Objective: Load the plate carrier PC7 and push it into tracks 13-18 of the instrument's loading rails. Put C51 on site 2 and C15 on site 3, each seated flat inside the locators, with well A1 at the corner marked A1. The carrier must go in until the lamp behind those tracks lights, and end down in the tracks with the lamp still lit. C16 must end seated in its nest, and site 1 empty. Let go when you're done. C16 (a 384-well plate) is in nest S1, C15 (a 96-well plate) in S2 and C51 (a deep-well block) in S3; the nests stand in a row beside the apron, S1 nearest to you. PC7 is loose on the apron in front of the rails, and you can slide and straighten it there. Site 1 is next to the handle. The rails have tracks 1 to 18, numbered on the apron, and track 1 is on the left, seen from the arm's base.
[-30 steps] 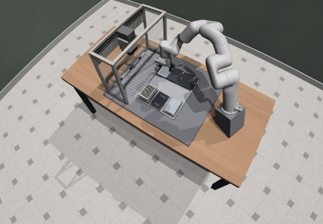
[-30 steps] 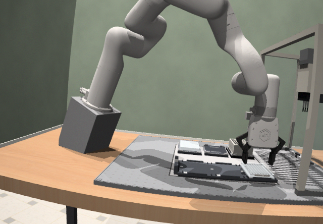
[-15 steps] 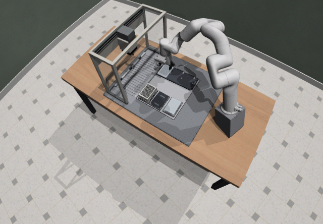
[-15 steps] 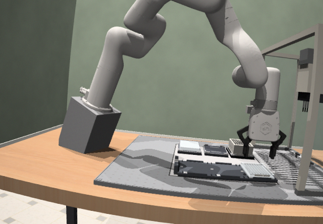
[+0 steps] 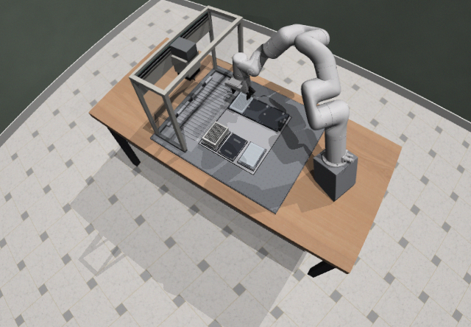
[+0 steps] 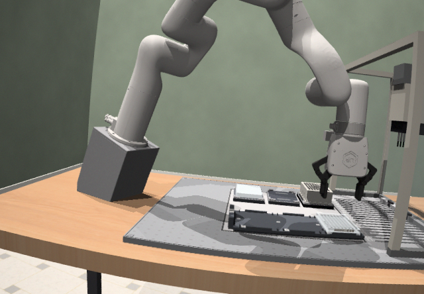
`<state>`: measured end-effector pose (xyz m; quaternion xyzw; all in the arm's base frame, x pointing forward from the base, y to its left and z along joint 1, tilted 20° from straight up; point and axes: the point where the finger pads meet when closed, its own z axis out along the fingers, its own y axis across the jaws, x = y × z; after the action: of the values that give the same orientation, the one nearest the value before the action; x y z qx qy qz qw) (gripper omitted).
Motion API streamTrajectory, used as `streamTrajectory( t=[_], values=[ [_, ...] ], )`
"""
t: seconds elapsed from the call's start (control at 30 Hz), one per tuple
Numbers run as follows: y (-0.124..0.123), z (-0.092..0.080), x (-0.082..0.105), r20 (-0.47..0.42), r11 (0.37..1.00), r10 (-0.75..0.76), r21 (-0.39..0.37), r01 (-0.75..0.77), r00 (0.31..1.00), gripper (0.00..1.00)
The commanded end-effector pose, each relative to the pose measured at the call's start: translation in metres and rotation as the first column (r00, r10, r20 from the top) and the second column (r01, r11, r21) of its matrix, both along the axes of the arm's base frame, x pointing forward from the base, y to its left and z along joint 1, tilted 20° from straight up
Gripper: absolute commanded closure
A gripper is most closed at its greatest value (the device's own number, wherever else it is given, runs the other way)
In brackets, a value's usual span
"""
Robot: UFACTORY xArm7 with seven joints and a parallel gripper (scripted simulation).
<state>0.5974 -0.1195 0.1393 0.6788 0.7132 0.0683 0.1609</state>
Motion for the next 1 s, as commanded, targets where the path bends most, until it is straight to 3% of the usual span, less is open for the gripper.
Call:
streamTrajectory(
  t=[0.0,0.97],
  values=[
    [0.001,0.010,-0.001,0.005,1.000,0.001,-0.001,-0.001,1.000,0.00],
    [0.006,0.047,-0.014,0.005,1.000,0.001,-0.001,-0.001,1.000,0.00]
  ],
)
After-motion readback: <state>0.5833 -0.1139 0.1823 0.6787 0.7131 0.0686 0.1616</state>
